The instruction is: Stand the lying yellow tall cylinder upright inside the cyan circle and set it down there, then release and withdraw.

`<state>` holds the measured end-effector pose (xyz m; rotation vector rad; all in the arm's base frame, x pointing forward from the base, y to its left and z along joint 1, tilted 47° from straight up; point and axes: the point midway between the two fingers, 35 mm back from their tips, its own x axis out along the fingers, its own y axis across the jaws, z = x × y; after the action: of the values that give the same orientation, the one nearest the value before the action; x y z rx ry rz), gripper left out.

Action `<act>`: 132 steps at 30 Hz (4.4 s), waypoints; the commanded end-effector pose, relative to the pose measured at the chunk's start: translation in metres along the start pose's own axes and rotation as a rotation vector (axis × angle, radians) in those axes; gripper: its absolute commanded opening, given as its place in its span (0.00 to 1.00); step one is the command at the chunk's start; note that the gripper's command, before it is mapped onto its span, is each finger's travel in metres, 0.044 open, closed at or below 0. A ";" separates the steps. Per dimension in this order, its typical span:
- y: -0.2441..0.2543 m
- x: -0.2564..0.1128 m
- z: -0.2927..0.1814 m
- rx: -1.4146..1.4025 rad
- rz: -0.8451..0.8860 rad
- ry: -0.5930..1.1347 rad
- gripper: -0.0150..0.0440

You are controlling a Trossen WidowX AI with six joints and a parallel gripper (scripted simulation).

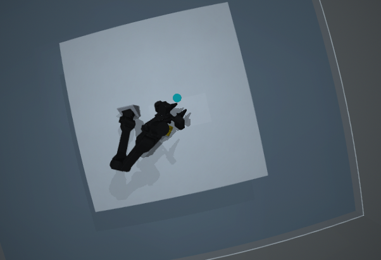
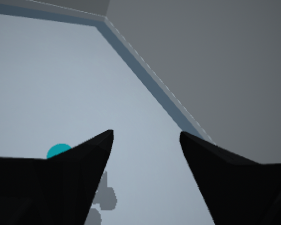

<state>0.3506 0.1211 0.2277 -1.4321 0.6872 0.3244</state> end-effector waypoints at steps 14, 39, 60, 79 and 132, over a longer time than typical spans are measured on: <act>0.034 0.018 -0.076 0.060 0.201 0.317 0.78; 0.072 -0.007 -0.179 0.112 0.458 0.789 0.78; 0.124 0.036 -0.273 0.116 0.506 0.890 0.78; 0.124 0.035 -0.272 0.116 0.506 0.890 0.43; 0.077 0.016 -0.160 0.051 0.544 0.861 0.43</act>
<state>0.2726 -0.0337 0.1626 -1.2858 1.7882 0.0756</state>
